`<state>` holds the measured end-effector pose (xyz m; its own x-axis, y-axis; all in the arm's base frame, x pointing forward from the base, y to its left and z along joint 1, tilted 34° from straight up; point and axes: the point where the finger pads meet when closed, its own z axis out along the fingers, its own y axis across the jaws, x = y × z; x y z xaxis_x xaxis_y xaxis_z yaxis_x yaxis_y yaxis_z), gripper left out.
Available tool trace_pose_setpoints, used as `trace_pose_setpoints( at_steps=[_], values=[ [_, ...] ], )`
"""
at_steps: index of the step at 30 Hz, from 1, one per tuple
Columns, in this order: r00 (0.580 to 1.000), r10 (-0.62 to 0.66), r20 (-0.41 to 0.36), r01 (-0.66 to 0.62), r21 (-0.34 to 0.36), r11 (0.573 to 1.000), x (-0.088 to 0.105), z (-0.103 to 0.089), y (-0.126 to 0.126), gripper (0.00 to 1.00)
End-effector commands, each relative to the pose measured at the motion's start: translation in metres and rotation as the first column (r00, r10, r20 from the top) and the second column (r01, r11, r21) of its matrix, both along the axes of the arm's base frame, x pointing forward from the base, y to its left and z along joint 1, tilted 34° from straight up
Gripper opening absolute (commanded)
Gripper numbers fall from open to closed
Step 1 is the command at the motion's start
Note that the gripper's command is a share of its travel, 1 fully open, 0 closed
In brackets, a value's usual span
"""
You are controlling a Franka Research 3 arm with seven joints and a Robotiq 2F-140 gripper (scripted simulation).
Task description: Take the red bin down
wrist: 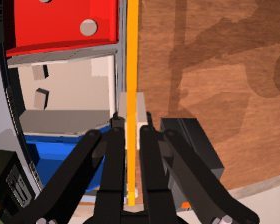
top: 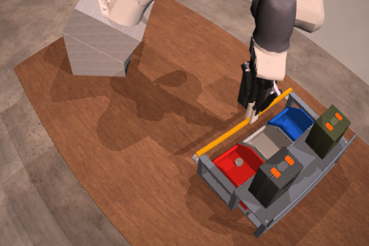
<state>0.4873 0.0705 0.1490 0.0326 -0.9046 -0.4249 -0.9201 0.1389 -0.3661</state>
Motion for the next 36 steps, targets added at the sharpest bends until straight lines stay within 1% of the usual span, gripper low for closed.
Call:
trace_pose_setpoints(
  at_steps=[1,7,12,24,25,29,36],
  values=[
    [1.0,-0.005,0.004,0.005,0.0,1.0,0.002,0.002,0.0,0.0],
    [1.0,-0.005,0.004,0.005,0.0,1.0,0.002,0.002,0.0,0.0],
    [1.0,-0.005,0.004,0.005,0.0,1.0,-0.021,0.046,-0.022,0.0],
    [1.0,-0.005,0.004,0.005,0.0,1.0,-0.021,0.046,-0.022,0.0],
    [1.0,0.009,0.019,-0.009,-0.01,1.0,-0.022,0.051,-0.025,0.0],
    [1.0,-0.005,0.005,0.005,0.0,1.0,-0.035,0.074,-0.035,0.0],
    [1.0,-0.005,0.005,0.005,0.0,1.0,-0.035,0.074,-0.035,0.0]
  ],
)
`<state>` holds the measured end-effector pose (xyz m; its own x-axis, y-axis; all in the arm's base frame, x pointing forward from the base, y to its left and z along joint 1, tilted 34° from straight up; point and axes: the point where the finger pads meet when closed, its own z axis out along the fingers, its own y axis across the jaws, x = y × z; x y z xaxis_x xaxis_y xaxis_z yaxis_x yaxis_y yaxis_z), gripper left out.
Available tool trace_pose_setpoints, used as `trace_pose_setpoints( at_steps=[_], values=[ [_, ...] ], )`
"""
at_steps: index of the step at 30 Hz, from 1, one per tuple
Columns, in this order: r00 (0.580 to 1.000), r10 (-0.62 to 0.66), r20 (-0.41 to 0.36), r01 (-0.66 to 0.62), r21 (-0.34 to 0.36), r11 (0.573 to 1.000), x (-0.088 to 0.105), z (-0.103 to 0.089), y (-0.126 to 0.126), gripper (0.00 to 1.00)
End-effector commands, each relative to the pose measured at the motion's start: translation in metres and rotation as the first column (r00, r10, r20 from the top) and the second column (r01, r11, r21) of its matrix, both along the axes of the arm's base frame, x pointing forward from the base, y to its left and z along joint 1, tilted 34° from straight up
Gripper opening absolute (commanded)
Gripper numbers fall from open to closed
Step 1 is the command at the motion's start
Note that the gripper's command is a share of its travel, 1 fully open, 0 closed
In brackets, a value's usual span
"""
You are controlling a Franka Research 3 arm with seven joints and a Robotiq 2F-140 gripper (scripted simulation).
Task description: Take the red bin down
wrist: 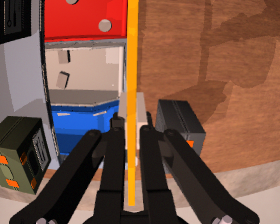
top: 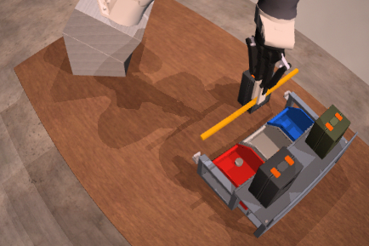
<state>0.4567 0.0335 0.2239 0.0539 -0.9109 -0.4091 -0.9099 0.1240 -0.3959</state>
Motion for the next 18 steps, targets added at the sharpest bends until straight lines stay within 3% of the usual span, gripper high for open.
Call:
trace_pose_setpoints(
  at_steps=[1,18],
  values=[
    [1.0,-0.015,-0.026,0.015,0.016,1.0,-0.0045,-0.0008,0.0022,0.0],
    [1.0,-0.015,-0.026,0.015,0.016,1.0,-0.0011,-0.0087,0.006,0.0]
  ],
)
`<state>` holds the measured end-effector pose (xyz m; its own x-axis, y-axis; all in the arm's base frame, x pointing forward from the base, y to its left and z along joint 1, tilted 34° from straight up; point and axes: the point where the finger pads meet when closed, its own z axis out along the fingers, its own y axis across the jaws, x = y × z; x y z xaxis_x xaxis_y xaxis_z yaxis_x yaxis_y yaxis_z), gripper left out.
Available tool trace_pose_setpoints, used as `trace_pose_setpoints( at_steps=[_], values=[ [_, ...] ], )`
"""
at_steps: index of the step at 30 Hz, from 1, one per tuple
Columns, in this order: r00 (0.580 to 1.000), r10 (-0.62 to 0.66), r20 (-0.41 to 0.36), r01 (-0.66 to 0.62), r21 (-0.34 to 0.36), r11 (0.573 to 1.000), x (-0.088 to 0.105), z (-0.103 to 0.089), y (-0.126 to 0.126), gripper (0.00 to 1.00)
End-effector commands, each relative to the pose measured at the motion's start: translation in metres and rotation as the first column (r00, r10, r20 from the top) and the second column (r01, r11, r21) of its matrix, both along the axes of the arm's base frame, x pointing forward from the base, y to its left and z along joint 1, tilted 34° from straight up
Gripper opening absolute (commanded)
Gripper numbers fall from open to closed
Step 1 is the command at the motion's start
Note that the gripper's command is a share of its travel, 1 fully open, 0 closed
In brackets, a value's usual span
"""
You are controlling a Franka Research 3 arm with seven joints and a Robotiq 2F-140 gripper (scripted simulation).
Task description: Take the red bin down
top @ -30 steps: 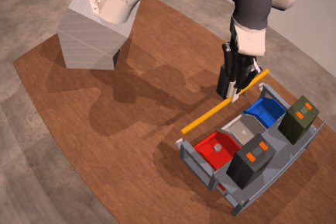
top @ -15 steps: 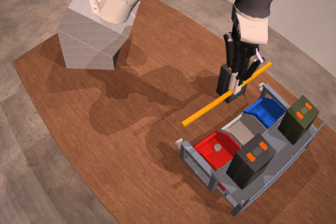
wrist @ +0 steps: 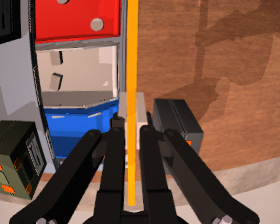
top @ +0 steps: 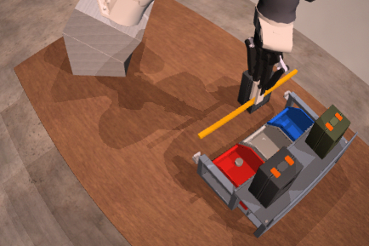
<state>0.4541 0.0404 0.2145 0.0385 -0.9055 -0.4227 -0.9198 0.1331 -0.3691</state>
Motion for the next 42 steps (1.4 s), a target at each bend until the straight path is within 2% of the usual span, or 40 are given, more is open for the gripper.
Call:
trace_pose_setpoints(
  at_steps=[1,38,42],
  values=[
    [1.0,-0.01,0.002,0.01,0.002,1.0,0.002,0.001,-0.001,0.0],
    [1.0,-0.01,0.002,0.01,0.002,1.0,0.007,-0.005,0.002,0.0],
    [1.0,-0.011,0.0,0.011,0.003,1.0,-0.024,-0.021,0.001,0.0]
  ],
)
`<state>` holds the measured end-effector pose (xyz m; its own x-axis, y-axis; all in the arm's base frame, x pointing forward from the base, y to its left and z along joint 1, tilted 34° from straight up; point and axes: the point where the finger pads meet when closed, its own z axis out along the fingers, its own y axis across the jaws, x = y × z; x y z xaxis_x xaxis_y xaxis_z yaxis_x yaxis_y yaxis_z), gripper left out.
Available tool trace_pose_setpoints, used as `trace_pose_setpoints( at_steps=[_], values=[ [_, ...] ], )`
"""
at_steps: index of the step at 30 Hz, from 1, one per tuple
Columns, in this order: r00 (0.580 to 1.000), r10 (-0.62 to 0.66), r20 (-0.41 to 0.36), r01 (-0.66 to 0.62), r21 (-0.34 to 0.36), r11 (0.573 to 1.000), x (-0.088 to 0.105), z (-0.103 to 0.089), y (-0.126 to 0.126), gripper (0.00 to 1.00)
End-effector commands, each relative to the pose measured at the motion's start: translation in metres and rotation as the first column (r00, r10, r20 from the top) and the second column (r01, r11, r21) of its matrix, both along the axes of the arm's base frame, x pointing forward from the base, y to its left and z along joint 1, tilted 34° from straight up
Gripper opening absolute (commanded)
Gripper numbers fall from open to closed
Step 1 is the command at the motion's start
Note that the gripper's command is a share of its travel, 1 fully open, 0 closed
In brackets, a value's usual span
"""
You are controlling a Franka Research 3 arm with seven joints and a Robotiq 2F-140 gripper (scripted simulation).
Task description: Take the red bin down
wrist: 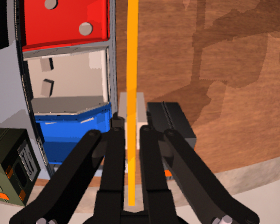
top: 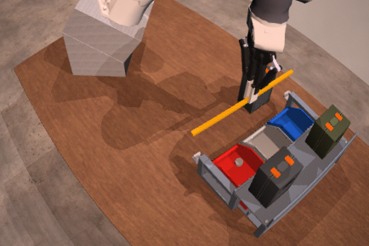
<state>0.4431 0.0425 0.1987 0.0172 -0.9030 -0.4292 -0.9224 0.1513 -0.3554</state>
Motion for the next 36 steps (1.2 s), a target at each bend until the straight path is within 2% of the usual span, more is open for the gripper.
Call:
trace_pose_setpoints(
  at_steps=[1,13,18,30,35,36],
  values=[
    [1.0,0.007,0.015,-0.007,-0.005,1.0,-0.02,-0.009,-0.002,0.0],
    [1.0,0.007,0.015,-0.007,-0.005,1.0,-0.02,-0.009,-0.002,0.0],
    [1.0,0.007,0.015,-0.007,-0.005,1.0,-0.057,-0.029,-0.002,0.0],
    [1.0,0.007,0.015,-0.007,-0.005,1.0,-0.057,-0.029,-0.002,0.0],
    [1.0,0.007,0.015,-0.007,-0.005,1.0,-0.094,-0.048,-0.003,0.0],
    [1.0,0.007,0.015,-0.007,-0.005,1.0,-0.094,-0.048,-0.003,0.0]
  ],
)
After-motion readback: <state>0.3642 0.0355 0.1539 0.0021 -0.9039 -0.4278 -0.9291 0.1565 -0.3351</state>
